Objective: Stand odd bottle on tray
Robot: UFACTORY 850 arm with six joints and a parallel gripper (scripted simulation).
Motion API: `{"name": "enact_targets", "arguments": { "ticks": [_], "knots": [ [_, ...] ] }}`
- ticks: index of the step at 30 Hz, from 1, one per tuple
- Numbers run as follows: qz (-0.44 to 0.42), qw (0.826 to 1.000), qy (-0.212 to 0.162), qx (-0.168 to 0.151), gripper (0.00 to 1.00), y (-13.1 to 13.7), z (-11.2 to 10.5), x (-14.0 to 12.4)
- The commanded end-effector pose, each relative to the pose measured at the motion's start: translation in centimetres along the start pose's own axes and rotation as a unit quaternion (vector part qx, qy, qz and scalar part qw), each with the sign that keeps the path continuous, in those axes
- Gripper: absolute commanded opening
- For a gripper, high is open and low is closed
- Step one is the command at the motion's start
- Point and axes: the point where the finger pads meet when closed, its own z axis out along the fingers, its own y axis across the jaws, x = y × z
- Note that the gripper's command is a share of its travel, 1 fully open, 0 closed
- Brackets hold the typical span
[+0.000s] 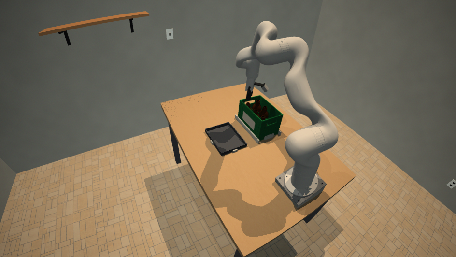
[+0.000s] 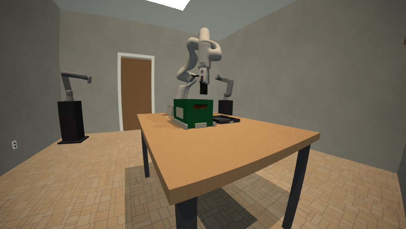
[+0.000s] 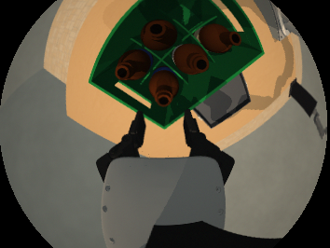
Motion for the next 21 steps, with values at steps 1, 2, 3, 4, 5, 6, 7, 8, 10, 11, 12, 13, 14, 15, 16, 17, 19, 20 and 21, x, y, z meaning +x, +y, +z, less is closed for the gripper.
{"name": "enact_targets", "arguments": {
  "ticks": [1, 2, 3, 4, 5, 6, 7, 8, 10, 11, 12, 13, 14, 15, 16, 17, 19, 20, 21],
  "knots": [
    [0.0, 1.0, -0.001, 0.001, 0.65, -0.1, 0.4, -0.1],
    [0.0, 1.0, -0.001, 0.001, 0.65, -0.1, 0.6, -0.1],
    [0.0, 1.0, -0.001, 0.001, 0.65, -0.1, 0.7, -0.1],
    [0.0, 1.0, -0.001, 0.001, 0.65, -0.1, 0.9, -0.1],
    [0.0, 1.0, -0.001, 0.001, 0.65, -0.1, 1.0, -0.1],
    [0.0, 1.0, -0.001, 0.001, 0.65, -0.1, 1.1, -0.1],
    [0.0, 1.0, -0.001, 0.001, 0.65, -0.1, 1.3, -0.1],
    [0.0, 1.0, -0.001, 0.001, 0.65, -0.1, 1.4, -0.1],
    [0.0, 1.0, -0.001, 0.001, 0.65, -0.1, 1.6, -0.1],
    [0.0, 1.0, -0.001, 0.001, 0.65, -0.1, 1.6, -0.1],
    [0.0, 1.0, -0.001, 0.001, 0.65, -0.1, 1.6, -0.1],
    [0.0, 1.0, -0.001, 0.001, 0.65, -0.1, 1.7, -0.1],
    [0.0, 1.0, -0.001, 0.001, 0.65, -0.1, 1.8, -0.1],
    [0.0, 1.0, -0.001, 0.001, 0.65, -0.1, 1.9, -0.1],
    [0.0, 1.0, -0.001, 0.001, 0.65, -0.1, 2.0, -0.1],
    [0.0, 1.0, -0.001, 0.001, 0.65, -0.1, 2.1, -0.1],
    [0.0, 1.0, -0.001, 0.001, 0.65, -0.1, 2.3, -0.1],
    [0.0, 1.0, -0.001, 0.001, 0.65, -0.1, 2.4, -0.1],
    [0.0, 1.0, -0.001, 0.001, 0.65, -0.1, 2.4, -0.1]
  ]
}}
